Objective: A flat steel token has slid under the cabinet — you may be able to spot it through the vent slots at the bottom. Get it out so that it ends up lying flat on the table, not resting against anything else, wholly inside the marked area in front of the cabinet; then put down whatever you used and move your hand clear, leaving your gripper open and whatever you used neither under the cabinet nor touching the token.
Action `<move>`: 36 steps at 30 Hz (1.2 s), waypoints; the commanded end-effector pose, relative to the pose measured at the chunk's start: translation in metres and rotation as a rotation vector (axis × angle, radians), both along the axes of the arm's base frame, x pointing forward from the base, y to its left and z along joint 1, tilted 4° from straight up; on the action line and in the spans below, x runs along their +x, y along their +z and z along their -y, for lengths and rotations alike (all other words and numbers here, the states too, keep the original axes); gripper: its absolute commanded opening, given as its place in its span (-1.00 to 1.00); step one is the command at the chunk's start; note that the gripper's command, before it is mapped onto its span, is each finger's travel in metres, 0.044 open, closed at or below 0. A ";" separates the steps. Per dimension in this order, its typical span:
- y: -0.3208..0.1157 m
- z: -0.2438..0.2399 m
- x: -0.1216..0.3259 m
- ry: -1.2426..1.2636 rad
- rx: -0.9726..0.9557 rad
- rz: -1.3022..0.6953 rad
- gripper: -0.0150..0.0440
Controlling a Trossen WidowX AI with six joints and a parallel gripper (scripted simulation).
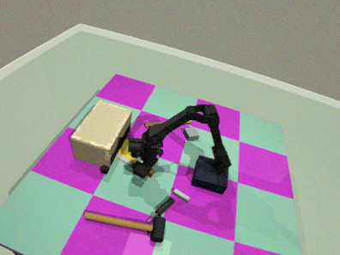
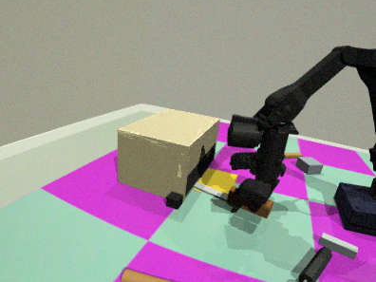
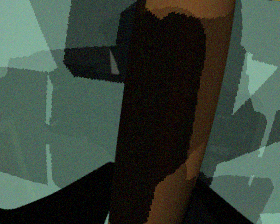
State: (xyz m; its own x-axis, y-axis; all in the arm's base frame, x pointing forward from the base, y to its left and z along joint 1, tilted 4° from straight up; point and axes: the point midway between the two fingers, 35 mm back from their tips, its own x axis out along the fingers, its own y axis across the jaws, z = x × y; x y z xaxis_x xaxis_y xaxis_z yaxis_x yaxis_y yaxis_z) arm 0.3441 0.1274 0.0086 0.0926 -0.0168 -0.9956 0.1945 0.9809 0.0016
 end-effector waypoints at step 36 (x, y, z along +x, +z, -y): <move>0.005 0.008 0.043 0.004 0.001 0.004 -0.49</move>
